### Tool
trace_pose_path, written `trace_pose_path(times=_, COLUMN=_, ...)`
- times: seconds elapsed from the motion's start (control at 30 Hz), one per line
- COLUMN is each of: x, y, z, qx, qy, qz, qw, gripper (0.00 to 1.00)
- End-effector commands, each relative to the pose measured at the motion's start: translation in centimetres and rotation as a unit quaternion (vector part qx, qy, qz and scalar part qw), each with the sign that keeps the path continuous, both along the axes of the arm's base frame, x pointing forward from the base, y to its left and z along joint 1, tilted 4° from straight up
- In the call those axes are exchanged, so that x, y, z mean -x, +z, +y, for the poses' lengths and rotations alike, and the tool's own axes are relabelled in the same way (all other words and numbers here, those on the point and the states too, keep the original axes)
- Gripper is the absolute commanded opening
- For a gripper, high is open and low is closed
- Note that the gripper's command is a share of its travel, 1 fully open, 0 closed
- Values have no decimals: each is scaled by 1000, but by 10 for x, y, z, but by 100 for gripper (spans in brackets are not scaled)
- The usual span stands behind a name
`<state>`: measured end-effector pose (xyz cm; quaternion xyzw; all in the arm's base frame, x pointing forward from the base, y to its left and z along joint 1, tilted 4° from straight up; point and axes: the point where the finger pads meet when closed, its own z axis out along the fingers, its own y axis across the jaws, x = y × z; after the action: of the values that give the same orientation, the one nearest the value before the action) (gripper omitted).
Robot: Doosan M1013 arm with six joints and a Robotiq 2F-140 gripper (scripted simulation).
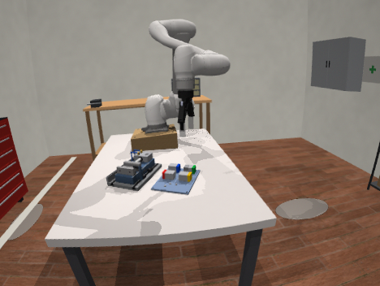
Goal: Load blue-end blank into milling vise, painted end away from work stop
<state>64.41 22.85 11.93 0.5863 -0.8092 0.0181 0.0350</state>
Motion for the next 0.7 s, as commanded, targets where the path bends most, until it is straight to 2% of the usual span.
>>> trace_pose_path(times=0.0, x=0, y=1, z=0, qx=0, qy=0, qz=0, qw=1000, gripper=100)
trace_pose_path(times=0.67, x=-7, y=4, z=12, qx=0, qy=0, qz=0, qw=1000, gripper=100)
